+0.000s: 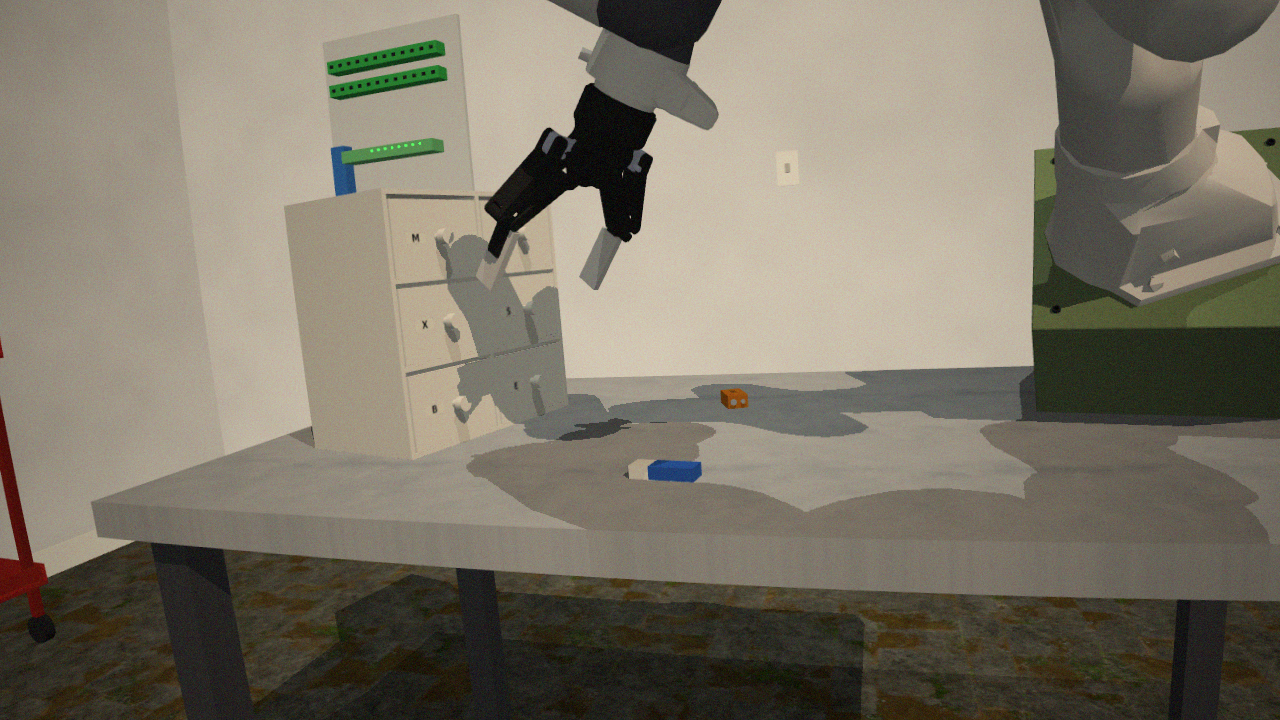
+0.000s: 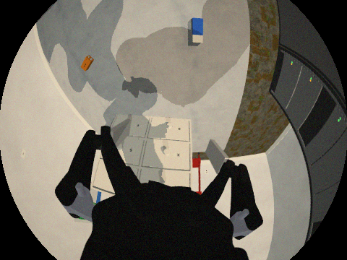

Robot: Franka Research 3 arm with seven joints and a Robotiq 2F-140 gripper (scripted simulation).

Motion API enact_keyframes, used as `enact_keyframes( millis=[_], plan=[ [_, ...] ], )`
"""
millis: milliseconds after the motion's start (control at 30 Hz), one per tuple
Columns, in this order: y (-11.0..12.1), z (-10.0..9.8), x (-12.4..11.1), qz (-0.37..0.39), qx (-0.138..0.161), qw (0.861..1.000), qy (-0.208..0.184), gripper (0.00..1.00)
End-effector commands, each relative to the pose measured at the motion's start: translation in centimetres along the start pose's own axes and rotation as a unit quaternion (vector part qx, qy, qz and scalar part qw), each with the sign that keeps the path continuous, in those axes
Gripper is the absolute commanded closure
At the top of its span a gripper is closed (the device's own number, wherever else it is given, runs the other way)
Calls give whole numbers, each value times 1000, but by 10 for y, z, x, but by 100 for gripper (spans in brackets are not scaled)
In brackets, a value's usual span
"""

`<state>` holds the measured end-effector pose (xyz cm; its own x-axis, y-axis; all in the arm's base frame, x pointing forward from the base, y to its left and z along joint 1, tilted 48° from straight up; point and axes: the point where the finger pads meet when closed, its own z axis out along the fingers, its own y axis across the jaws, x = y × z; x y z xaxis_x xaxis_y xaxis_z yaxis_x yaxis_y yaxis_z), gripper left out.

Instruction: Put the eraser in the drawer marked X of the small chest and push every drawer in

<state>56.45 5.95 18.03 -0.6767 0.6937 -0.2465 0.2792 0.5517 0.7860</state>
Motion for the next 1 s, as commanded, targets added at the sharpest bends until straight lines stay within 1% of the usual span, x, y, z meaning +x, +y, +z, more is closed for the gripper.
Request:
enact_keyframes(
  millis=[0, 100, 233, 467, 500, 967],
  plan=[
    [-4, 5, -13, -84, -20, 993, -83, 0],
    [-4, 11, -14, -84, -21, 991, -102, 0],
    [-4, 16, -14, -83, -23, 989, -117, 0],
    [-4, 18, -15, -83, -23, 988, -124, 0],
    [-4, 18, -15, -83, -23, 988, -124, 80],
    [-4, 18, -15, -83, -23, 988, -124, 80]
  ],
)
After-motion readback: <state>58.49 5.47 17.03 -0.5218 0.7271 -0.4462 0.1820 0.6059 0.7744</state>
